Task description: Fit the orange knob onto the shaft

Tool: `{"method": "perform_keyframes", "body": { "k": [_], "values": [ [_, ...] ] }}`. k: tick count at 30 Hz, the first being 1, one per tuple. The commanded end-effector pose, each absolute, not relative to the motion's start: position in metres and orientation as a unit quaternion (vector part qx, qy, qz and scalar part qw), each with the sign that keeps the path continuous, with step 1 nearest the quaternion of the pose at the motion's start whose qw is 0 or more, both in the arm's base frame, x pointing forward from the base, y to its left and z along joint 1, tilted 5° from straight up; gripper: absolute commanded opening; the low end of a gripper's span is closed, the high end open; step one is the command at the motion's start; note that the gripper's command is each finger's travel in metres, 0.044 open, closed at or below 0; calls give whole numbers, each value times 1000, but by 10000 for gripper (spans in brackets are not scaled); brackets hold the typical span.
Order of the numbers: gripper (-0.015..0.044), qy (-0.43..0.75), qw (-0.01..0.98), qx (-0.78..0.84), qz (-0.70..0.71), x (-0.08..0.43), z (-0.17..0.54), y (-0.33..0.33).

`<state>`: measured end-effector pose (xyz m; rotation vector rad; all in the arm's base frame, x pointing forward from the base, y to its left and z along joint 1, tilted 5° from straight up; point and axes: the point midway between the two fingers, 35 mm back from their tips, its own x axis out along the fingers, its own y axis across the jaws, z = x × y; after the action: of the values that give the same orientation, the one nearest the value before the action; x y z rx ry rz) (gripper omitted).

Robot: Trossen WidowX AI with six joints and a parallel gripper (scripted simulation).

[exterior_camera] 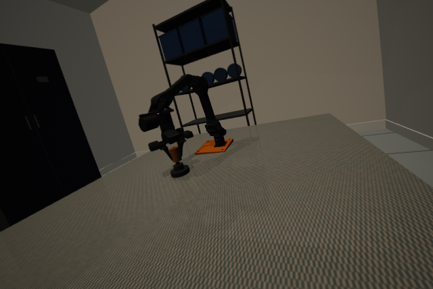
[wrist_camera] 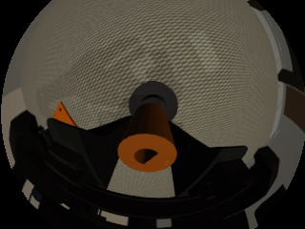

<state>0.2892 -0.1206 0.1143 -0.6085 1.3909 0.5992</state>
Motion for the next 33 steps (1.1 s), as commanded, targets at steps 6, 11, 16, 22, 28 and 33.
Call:
{"method": "perform_keyframes", "body": {
  "k": [6,11,16,22,28,33],
  "values": [
    [0,617,687,-276,268,295,119,-123],
    [0,617,687,-276,268,295,114,-122],
    [0,617,687,-276,268,295,113,-122],
    [0,617,687,-276,268,293,113,-122],
    [0,617,687,-276,268,290,113,-120],
    [0,617,687,-276,268,289,113,-120]
  ]
}}
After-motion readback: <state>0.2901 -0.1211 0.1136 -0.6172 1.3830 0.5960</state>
